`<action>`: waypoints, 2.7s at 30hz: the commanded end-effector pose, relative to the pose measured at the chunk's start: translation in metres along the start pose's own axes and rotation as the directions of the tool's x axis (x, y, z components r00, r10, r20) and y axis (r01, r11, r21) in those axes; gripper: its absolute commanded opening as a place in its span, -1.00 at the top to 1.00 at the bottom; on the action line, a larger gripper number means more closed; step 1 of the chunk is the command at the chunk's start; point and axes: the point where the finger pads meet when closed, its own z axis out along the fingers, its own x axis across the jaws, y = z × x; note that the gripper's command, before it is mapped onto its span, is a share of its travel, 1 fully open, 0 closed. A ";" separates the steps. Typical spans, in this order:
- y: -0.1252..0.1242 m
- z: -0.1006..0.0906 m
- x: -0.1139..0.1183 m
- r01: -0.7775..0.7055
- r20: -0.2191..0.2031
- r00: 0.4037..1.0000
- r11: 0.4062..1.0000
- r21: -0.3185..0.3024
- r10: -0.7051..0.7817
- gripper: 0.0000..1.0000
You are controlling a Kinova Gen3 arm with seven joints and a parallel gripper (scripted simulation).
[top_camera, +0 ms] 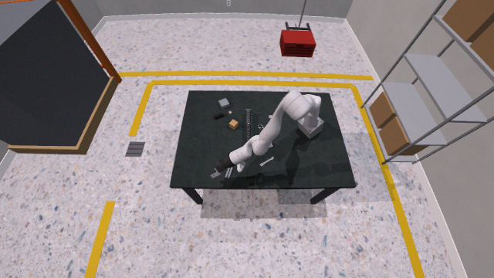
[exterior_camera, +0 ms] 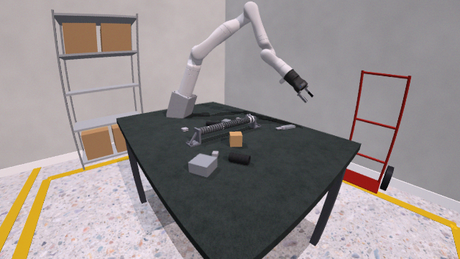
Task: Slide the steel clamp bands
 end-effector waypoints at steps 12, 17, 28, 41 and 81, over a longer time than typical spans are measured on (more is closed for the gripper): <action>0.001 0.000 0.001 -0.001 -0.002 1.000 1.000 -0.001 0.001 -1.00; 0.001 0.000 0.001 -0.001 -0.002 1.000 1.000 -0.001 0.001 -1.00; 0.003 0.000 0.000 -0.013 0.002 1.000 1.000 -0.005 0.013 1.00; 0.015 0.000 -0.008 -0.085 0.024 0.996 0.996 -0.033 0.085 1.00; 0.130 -0.028 -0.127 -0.746 0.048 0.543 0.507 -0.432 0.839 1.00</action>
